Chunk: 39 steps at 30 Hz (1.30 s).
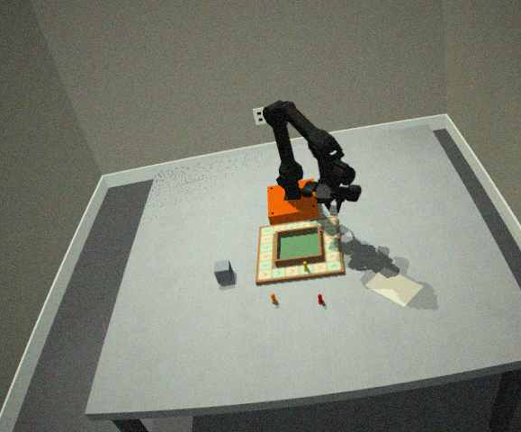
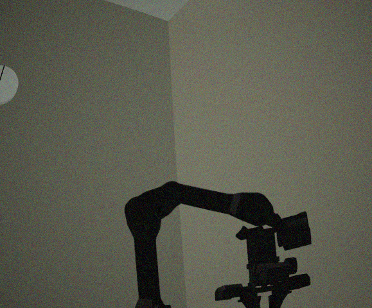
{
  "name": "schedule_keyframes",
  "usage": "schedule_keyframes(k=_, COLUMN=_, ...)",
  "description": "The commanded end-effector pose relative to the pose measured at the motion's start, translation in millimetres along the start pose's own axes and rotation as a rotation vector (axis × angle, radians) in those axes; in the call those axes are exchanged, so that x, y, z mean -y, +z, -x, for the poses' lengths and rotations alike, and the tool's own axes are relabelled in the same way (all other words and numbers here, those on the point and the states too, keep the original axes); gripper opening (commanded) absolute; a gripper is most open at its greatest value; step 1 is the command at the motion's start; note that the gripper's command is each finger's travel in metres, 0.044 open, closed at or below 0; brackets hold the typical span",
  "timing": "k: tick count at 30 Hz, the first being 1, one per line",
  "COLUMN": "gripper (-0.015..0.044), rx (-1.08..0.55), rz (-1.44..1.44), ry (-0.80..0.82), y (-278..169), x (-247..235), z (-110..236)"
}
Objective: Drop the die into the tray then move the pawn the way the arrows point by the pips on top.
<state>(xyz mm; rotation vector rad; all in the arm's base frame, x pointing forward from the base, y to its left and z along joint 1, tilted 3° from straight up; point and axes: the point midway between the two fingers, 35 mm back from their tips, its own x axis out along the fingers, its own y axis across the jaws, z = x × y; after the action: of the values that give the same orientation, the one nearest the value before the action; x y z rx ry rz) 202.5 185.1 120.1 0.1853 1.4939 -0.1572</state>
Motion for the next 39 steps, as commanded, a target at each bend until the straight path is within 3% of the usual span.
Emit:
schedule_keyframes(k=1, gripper=0.0000, rx=-0.004, rz=0.045, ry=0.001, y=10.8, x=9.9, z=-3.5)
schedule_keyframes(k=32, gripper=0.0000, rx=0.012, rz=0.422, ry=-0.009, y=85.7, x=114.3, z=-24.1)
schedule_keyframes(k=39, gripper=0.0000, rx=0.224, rz=0.424, ry=0.033, y=87.9, x=112.0, z=-27.8)
